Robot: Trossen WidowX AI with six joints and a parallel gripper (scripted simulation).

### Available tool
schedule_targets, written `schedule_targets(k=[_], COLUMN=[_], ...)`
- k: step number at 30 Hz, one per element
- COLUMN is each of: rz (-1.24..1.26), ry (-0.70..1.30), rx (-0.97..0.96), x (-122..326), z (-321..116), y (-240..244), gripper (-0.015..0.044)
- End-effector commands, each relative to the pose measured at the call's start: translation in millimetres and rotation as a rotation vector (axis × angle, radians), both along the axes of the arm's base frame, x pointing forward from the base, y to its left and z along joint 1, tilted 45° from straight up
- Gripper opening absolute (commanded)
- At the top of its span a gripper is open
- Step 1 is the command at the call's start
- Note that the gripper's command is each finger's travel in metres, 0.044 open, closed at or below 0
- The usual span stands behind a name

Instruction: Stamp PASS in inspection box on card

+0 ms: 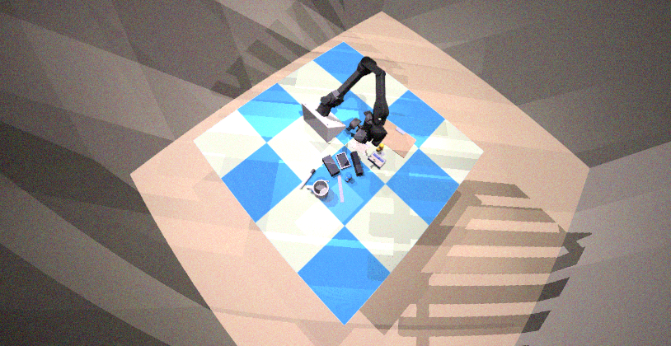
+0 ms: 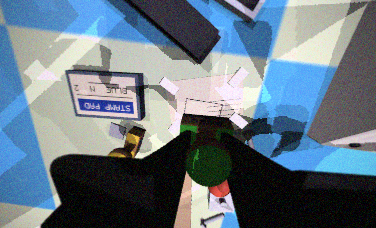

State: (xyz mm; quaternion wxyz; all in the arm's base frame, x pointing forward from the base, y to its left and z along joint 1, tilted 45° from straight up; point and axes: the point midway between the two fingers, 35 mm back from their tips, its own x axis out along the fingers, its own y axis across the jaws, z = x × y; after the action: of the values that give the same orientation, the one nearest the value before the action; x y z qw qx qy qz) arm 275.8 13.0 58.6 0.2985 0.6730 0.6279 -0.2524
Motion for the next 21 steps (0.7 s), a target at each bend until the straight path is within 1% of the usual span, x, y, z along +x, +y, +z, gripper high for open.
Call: schedule_targets(k=[1,21], rz=[-0.053,-0.053], ry=[0.049,0.050], rx=[0.012,0.010], x=[-1.6,0.6], z=[5.1,-4.0], y=[5.4,13.4], gripper=[0.0000,0.0000])
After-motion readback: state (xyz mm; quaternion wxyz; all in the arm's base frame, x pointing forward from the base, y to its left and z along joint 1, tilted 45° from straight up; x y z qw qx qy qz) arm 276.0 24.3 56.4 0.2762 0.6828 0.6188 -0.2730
